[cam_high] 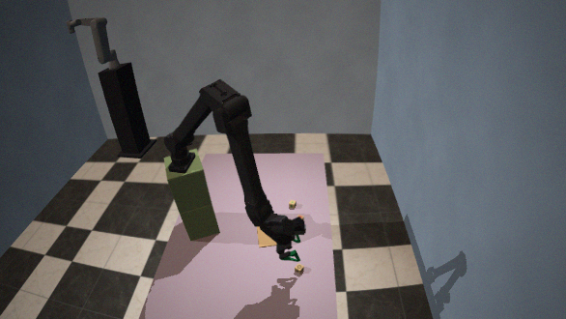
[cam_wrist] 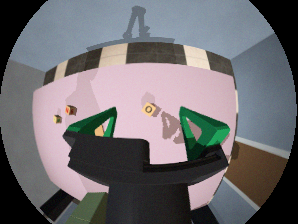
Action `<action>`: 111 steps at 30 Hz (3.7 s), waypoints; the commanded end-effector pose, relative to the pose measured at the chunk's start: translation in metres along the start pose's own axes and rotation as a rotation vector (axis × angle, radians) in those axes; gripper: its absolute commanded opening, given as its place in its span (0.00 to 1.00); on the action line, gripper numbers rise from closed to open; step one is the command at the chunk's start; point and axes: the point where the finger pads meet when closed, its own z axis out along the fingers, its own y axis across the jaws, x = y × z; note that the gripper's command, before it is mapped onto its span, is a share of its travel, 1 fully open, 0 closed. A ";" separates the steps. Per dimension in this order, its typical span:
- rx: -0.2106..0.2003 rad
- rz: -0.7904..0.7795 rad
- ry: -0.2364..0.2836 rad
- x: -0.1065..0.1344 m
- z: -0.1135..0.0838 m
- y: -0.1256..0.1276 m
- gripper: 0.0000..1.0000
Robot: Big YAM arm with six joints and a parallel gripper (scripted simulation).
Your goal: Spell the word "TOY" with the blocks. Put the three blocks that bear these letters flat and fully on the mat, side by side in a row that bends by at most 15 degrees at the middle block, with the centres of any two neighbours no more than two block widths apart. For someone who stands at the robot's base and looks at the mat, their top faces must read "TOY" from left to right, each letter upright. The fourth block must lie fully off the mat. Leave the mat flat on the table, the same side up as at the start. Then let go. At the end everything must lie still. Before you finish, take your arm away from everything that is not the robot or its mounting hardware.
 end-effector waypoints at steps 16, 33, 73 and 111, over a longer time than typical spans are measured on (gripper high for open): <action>-0.064 0.050 0.235 0.005 -0.015 0.112 1.00; 0.015 0.032 0.626 0.078 -0.068 0.228 1.00; -0.253 -0.825 0.580 0.101 -0.031 0.230 1.00; -0.484 -1.502 0.489 0.116 -0.025 0.230 0.64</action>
